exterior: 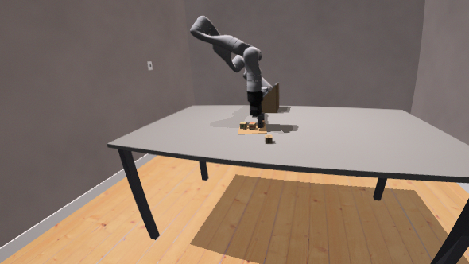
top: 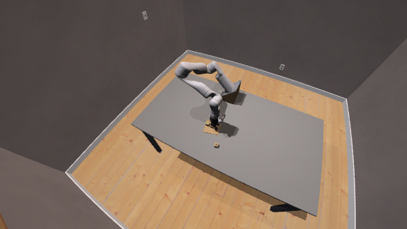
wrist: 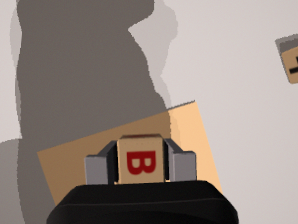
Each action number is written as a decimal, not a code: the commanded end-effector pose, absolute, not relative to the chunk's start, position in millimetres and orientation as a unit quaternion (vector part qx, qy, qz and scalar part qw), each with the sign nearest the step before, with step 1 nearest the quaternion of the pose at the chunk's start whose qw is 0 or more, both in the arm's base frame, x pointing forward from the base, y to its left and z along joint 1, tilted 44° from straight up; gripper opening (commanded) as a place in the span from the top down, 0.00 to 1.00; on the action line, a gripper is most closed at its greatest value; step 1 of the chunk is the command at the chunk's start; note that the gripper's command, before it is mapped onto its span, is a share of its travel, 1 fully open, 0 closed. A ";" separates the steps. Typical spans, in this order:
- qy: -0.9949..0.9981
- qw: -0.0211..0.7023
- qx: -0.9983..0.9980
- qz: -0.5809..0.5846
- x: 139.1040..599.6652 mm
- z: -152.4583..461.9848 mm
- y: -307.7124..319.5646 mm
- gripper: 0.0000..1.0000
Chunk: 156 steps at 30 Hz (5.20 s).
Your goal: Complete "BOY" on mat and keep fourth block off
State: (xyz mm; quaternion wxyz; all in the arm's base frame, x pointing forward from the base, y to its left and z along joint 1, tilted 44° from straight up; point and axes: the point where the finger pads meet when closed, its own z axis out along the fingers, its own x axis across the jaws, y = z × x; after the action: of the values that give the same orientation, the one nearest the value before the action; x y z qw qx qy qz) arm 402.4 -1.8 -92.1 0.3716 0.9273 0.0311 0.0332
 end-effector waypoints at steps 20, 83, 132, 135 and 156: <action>0.031 0.373 0.927 0.029 399.6 -99.1 -8.0 0.43; 0.031 0.373 0.927 0.029 400.8 -99.2 -8.0 0.43; 0.031 0.373 0.927 0.029 401.1 -102.1 -10.7 0.43; 0.031 0.373 0.927 0.029 401.1 -102.1 -10.7 0.43; 0.031 0.373 0.927 0.029 401.1 -102.1 -10.7 0.13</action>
State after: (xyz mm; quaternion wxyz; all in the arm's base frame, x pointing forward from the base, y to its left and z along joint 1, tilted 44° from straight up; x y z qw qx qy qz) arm 400.7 -11.6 -102.4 0.3736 0.9267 0.0308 0.0278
